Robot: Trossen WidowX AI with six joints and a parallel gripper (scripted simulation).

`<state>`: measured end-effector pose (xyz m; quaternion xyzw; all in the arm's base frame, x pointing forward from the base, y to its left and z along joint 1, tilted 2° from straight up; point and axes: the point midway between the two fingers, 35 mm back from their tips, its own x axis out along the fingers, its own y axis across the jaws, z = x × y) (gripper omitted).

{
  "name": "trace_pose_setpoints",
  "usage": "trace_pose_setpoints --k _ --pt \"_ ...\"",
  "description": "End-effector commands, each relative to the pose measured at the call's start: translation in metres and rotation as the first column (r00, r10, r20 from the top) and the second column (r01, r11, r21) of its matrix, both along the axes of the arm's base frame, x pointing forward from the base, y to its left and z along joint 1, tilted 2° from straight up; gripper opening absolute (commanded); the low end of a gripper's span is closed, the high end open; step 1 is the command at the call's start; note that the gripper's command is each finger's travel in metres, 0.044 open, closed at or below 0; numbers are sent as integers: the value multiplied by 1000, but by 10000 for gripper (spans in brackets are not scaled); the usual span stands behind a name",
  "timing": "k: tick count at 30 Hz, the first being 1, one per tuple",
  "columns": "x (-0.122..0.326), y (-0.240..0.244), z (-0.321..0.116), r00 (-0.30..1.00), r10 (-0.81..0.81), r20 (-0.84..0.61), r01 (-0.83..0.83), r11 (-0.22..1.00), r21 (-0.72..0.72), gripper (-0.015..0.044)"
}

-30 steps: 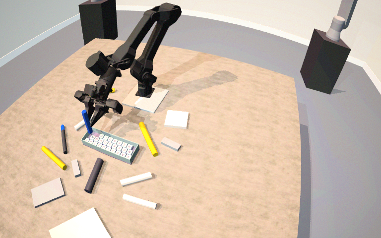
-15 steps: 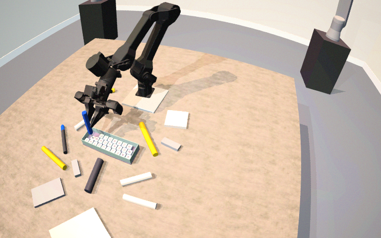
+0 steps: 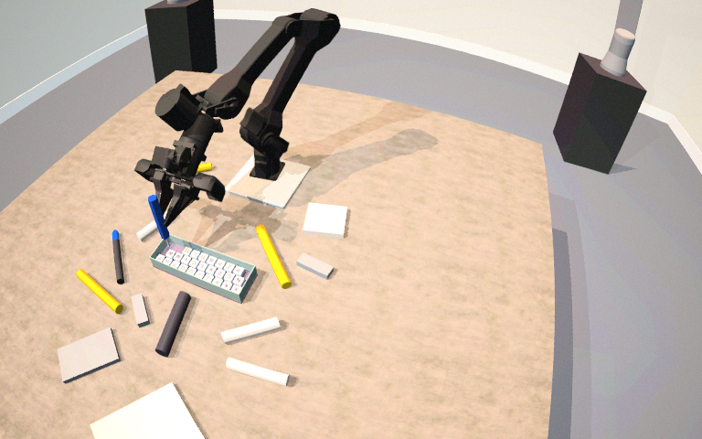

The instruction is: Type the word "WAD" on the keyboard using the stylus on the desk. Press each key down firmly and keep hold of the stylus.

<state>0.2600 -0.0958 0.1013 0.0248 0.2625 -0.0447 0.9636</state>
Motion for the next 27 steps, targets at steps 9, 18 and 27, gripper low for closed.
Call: trace_pose_setpoints --k 9,18,27 --pt "0 0 17 1000 4 12 -4 1000 -8 81" --pt "1 2 14 1000 0 4 0 1000 -3 0" --pt "12 22 12 1000 2 -17 -2 1000 0 0"
